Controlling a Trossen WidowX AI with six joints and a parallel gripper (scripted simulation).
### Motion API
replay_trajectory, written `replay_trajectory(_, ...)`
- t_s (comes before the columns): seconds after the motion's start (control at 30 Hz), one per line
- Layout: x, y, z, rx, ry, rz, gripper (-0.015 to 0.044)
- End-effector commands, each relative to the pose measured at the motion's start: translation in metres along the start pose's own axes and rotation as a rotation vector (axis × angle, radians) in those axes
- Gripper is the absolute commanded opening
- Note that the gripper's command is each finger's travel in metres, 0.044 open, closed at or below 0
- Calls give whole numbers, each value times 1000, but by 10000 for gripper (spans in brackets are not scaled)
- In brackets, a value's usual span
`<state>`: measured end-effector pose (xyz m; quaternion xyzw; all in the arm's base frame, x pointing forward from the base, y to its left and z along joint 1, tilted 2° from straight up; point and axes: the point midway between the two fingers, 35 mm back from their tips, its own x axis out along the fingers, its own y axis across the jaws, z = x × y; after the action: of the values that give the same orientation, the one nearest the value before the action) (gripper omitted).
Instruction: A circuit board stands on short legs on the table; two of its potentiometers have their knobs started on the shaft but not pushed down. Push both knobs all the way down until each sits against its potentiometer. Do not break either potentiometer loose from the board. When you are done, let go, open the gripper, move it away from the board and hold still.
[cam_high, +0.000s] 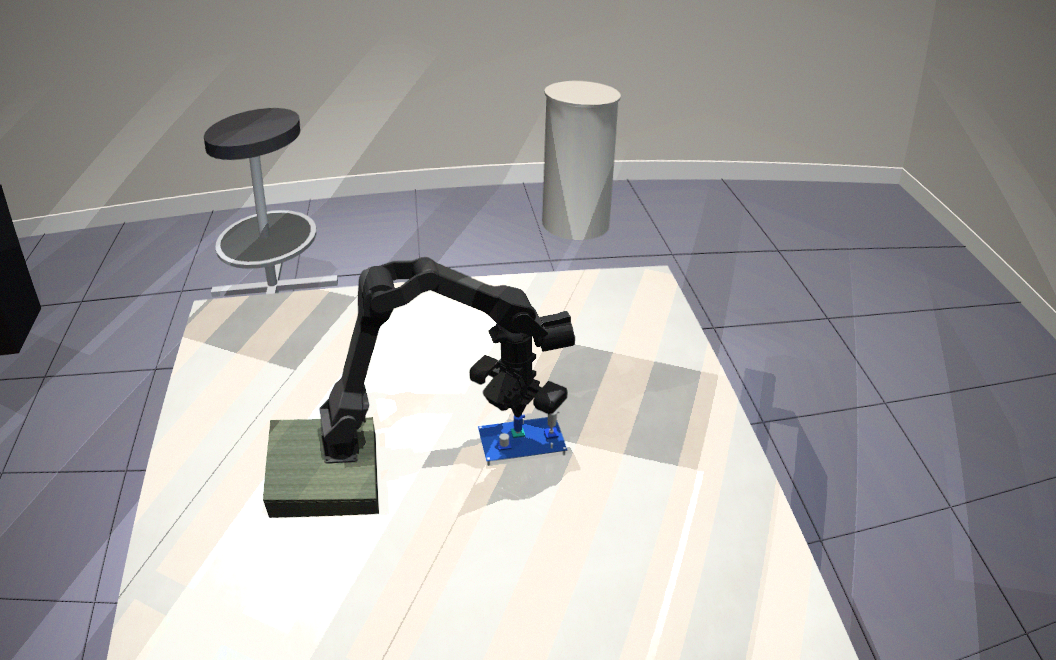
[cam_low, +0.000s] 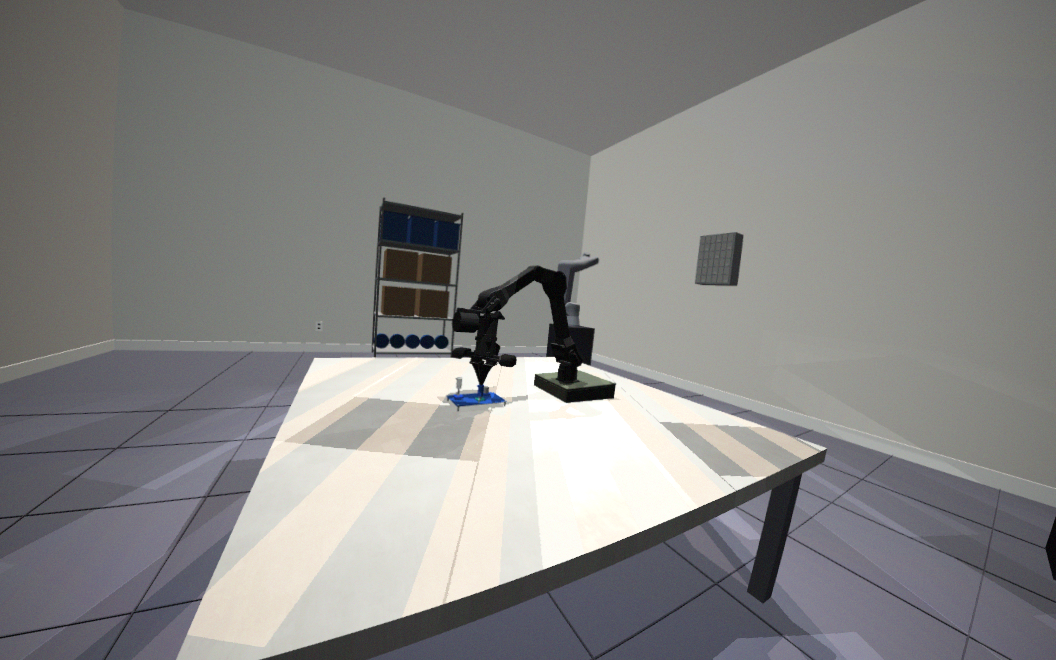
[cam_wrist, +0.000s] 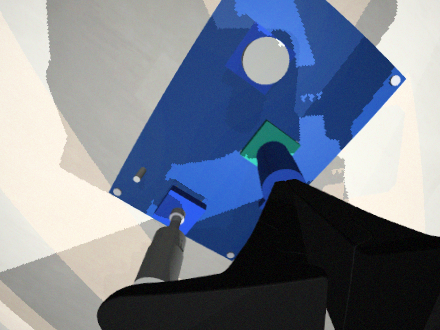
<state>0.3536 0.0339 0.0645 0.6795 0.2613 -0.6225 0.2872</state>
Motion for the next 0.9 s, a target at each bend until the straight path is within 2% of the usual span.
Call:
replay_trajectory(0.0,17,2,-1,-3,-15,-7,0)
replay_trajectory(0.87,16,2,-2,-3,-15,-7,0)
